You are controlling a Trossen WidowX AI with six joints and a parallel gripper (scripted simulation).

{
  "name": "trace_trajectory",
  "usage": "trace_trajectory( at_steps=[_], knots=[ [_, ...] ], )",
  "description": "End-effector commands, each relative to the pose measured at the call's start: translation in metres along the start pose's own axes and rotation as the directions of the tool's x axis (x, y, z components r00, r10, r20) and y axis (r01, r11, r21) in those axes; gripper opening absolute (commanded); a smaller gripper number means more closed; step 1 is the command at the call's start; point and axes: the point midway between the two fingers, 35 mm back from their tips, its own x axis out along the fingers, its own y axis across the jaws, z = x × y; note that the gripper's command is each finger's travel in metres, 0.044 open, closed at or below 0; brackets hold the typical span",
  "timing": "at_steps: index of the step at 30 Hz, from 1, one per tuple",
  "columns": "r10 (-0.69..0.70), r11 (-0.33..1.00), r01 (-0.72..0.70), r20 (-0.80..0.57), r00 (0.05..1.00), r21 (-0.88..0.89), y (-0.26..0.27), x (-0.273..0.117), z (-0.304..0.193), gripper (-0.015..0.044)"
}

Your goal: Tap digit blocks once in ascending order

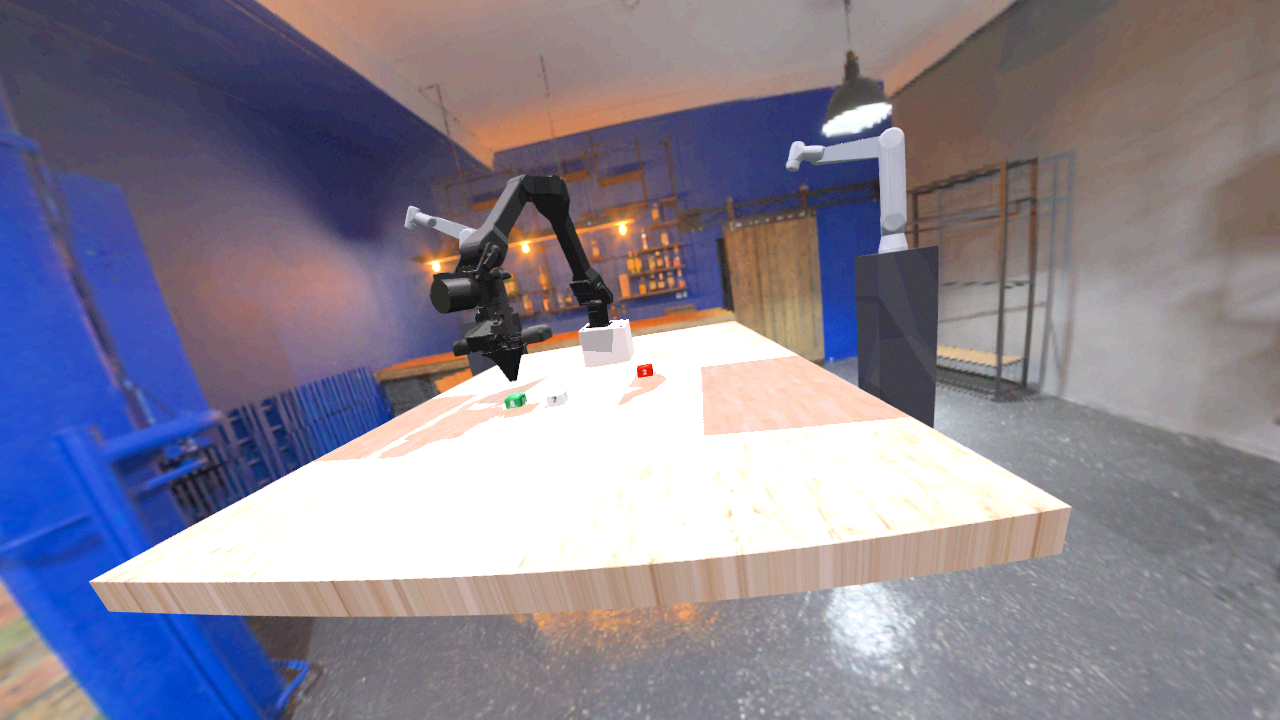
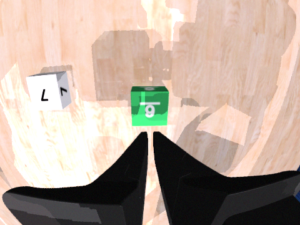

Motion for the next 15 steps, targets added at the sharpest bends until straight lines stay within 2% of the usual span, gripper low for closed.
trace_trajectory(
  at_steps=[1,4,10,15],
  knots=[
    [-0.001,1.0,0.001,0.009,1.0,-0.003,-0.001,-0.046,0.003,0.002],
    [-0.001,1.0,0.001,0.009,1.0,-0.003,0.0,-0.077,0.001,0.002],
    [-0.001,1.0,0.001,0.009,1.0,-0.003,0.002,-0.077,0.001,0.002],
    [0.004,1.0,-0.004,0.01,1.0,-0.003,0.07,-0.077,0.015,0.002]
  ],
)
